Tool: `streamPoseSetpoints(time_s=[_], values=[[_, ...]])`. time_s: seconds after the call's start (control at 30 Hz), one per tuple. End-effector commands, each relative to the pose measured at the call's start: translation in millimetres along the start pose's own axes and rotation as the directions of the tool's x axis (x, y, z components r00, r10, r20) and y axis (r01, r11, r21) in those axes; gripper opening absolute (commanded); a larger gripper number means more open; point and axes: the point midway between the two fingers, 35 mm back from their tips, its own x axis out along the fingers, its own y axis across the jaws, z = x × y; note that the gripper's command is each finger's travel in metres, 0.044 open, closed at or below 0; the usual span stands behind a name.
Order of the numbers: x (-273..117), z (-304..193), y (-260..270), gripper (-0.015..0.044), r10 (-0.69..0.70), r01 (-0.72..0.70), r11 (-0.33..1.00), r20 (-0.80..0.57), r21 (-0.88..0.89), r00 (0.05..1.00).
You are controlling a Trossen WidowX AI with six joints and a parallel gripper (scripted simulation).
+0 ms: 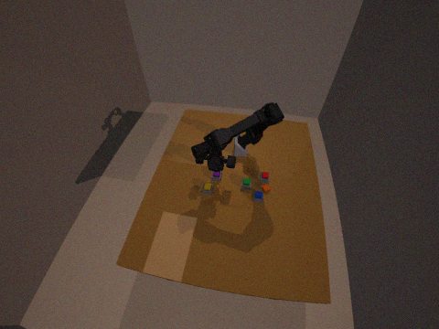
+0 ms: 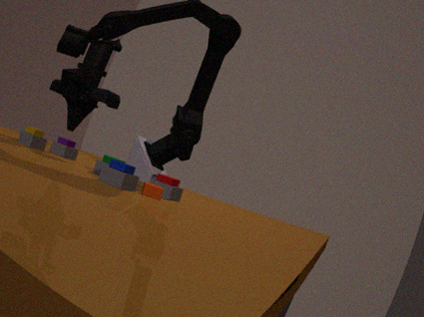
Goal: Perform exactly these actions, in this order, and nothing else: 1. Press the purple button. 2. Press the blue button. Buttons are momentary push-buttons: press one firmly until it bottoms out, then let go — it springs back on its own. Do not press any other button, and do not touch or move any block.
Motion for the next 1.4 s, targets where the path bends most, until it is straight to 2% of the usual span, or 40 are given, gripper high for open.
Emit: streamPoseSetpoints(time_s=[0.0, 0.17, 0.4, 0.57, 0.77, 0.93, 1.2, 1.37], values=[[-9, 1, 1, 0.0020, -0.005, 0.005, 1.000, -0.004, -0.011, 1.000], [-65, 1, 0, 0.0020, -0.007, 0.007, 1.000, -0.005, -0.010, 1.000], [-69, 5, 5, 0.0020, -0.011, 0.011, 1.000, -0.005, -0.010, 1.000], [-74, 47, 64, 0.0020, -0.045, 0.045, 0.999, 0.000, -0.007, 0.999], [-72, 80, 150, 0.0020, -0.035, 0.035, 0.999, 0.006, -0.010, 0.999], [-68, 90, 219, 0.0020, 0.002, -0.002, 1.000, -0.002, -0.013, 1.000], [-65, 90, 227, 0.0020, 0.007, -0.007, 1.000, -0.003, -0.013, 1.000], [-14, 91, 228, 0.0020, 0.009, -0.009, 1.000, -0.002, -0.014, 1.000]])
